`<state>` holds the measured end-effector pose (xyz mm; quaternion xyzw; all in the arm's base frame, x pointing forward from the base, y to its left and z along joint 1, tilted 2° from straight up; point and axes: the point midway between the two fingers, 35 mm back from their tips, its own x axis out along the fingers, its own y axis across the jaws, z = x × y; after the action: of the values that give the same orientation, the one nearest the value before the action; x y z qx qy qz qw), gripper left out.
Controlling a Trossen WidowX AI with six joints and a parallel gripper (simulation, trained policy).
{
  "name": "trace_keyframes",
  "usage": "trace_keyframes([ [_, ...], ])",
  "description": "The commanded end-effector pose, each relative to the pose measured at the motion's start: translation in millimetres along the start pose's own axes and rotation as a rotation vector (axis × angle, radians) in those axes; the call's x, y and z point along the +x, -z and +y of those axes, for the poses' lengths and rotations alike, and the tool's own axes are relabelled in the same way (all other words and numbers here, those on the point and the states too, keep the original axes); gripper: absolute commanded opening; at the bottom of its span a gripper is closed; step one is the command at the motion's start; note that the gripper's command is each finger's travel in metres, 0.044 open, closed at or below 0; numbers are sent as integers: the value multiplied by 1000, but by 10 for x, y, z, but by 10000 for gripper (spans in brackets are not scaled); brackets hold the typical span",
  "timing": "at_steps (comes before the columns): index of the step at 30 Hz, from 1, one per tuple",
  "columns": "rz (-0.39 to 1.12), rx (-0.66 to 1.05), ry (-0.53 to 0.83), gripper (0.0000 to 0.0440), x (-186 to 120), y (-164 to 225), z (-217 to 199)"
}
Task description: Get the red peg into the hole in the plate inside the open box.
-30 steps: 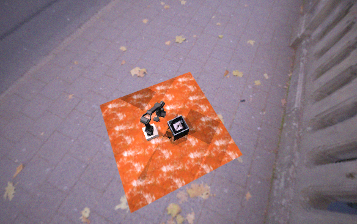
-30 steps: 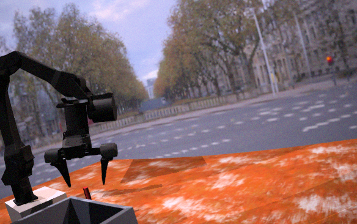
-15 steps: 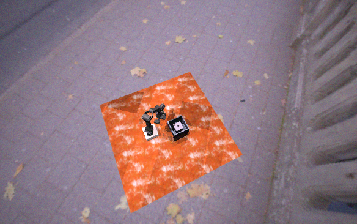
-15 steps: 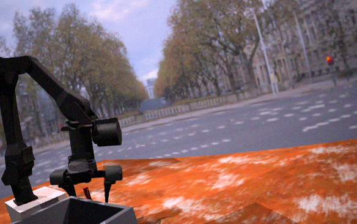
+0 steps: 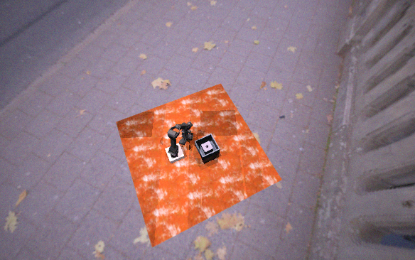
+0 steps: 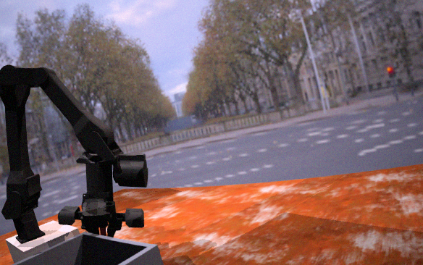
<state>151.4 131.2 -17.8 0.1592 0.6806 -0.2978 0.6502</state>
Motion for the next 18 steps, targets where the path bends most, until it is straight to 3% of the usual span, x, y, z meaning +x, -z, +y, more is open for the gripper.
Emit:
trace_keyframes([
  [1,-25,-7,-2,0,-73,-48,31],
  [18,-142,21,-56,0,-797,-386,56],
])
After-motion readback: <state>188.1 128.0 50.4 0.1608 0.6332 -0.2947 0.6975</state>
